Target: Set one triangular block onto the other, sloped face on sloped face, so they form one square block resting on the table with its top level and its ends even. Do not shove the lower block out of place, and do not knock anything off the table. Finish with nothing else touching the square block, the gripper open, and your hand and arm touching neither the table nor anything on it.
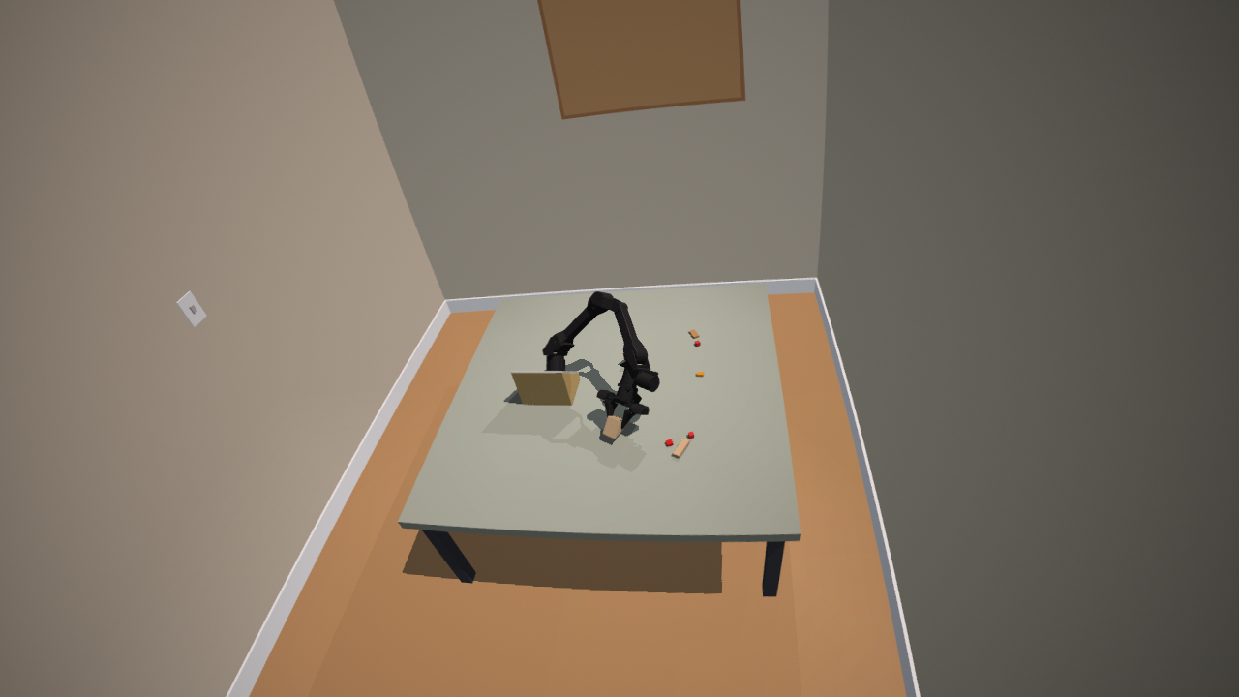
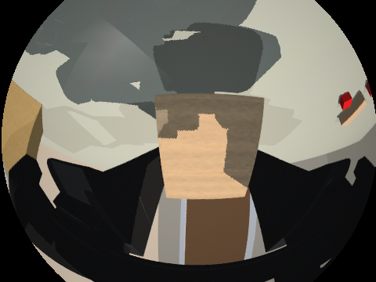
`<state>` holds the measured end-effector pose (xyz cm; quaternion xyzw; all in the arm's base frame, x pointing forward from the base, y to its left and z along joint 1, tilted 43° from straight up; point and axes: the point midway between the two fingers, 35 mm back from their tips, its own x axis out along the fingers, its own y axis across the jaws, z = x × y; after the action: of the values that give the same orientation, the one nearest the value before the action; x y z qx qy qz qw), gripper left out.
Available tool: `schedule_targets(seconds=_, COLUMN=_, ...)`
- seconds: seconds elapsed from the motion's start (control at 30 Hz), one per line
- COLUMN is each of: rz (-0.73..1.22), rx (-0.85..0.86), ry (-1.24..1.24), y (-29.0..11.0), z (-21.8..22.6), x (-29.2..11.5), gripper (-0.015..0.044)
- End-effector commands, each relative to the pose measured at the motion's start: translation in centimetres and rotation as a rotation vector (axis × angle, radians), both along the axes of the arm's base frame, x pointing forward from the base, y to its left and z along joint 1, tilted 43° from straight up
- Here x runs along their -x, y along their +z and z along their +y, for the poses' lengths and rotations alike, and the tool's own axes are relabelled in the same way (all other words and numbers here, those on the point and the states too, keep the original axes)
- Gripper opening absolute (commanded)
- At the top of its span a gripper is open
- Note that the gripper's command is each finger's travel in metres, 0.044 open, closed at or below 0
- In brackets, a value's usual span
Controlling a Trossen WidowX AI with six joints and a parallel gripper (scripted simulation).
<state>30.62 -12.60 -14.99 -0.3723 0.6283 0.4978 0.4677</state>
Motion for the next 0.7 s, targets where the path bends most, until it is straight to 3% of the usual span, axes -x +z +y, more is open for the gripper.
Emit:
schedule_targets(seconds=0.0, rz=-0.009, rx=0.013, ry=0.003, y=1.8, z=-1.8, x=-0.4, gripper=0.0)
schedule_targets(seconds=0.27, rz=-0.008, rx=0.015, ry=0.003, y=4.6, z=-4.3, x=-0.3, gripper=0.0)
schedule_targets(seconds=0.67, rz=-0.008, rx=0.015, ry=0.003, y=4.6, z=-4.3, x=-0.3, gripper=0.0)
